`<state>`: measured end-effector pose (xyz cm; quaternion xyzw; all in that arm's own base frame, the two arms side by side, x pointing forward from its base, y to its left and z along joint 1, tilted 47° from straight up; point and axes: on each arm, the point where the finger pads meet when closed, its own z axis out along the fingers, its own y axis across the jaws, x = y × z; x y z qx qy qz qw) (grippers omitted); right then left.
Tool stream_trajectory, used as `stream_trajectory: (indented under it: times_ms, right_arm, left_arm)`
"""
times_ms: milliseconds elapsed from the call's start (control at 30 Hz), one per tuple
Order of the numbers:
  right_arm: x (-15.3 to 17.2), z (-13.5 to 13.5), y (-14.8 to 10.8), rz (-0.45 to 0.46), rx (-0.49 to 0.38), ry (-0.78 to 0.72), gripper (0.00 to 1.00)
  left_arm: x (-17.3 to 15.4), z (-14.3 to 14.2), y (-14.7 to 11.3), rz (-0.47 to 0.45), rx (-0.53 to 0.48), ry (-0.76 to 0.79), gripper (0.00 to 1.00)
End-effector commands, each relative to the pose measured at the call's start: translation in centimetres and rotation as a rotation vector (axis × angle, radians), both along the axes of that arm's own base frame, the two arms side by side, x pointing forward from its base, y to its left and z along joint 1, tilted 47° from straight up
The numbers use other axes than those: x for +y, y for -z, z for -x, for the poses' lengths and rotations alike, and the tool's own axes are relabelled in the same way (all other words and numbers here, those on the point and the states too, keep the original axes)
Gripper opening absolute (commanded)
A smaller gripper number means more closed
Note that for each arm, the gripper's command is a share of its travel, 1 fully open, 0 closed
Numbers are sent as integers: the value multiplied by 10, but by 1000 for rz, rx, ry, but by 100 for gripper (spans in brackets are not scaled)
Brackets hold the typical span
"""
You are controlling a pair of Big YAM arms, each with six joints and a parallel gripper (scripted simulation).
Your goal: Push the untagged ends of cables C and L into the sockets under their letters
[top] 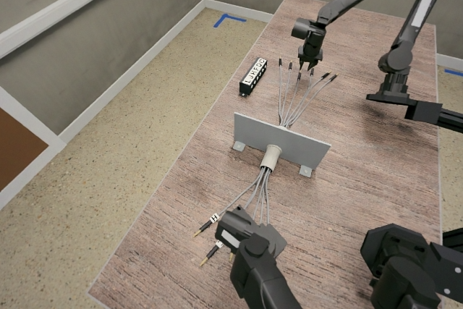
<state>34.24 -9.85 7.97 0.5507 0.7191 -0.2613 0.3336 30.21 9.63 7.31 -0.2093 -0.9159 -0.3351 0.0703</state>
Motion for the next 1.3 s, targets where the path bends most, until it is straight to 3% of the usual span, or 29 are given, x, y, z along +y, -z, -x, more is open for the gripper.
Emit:
stream_trajectory:
  times_ms: [0, 333, 733, 1267]
  right_arm:
    - [-3, -20, -7, -27, -89, 58, 35]
    - [-8, -21, 12, -81, -76, 92, 35]
    - [-9, -22, 8, -81, -87, 92, 35]
    - [-25, -21, 25, -78, -55, 101, 35]
  left_arm:
    - [-2, -1, 1, 6, 75, 173, 35]
    - [5, 11, 12, -96, 274, 507, 35]
    - [23, 31, 18, -146, 298, 501, 35]
    - [34, 29, 33, -139, 318, 510, 35]
